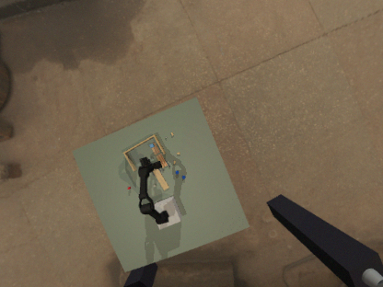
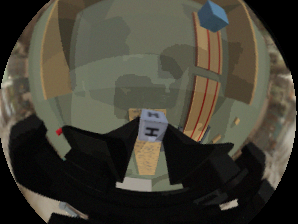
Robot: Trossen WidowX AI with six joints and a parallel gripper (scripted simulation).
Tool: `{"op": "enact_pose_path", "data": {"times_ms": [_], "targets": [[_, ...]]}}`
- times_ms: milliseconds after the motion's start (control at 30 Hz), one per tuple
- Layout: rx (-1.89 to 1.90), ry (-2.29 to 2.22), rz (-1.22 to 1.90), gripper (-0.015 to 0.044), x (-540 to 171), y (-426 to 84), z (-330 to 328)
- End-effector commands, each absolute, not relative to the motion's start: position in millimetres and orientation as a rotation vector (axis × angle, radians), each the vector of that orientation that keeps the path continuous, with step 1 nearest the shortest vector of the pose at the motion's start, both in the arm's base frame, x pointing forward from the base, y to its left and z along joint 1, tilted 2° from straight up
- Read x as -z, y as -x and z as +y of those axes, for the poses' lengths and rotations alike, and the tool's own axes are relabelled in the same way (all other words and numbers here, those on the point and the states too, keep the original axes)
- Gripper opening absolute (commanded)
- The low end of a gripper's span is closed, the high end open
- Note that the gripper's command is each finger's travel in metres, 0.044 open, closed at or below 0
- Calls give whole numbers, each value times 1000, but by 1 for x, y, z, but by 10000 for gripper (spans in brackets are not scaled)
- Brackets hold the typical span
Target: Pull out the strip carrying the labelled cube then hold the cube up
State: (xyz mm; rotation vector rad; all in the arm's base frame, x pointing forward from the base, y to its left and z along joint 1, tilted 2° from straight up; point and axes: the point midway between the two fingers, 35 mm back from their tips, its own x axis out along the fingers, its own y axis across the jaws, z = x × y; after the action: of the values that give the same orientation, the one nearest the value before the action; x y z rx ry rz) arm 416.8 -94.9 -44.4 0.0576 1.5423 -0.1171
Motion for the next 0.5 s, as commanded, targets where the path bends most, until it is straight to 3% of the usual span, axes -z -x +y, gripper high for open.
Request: {"op": "enact_pose_path", "data": {"times_ms": [0,467], "targets": [[117,-57,1541,0,40,-413,-94],[119,-56,1547,0,7,-363,-81]]}}
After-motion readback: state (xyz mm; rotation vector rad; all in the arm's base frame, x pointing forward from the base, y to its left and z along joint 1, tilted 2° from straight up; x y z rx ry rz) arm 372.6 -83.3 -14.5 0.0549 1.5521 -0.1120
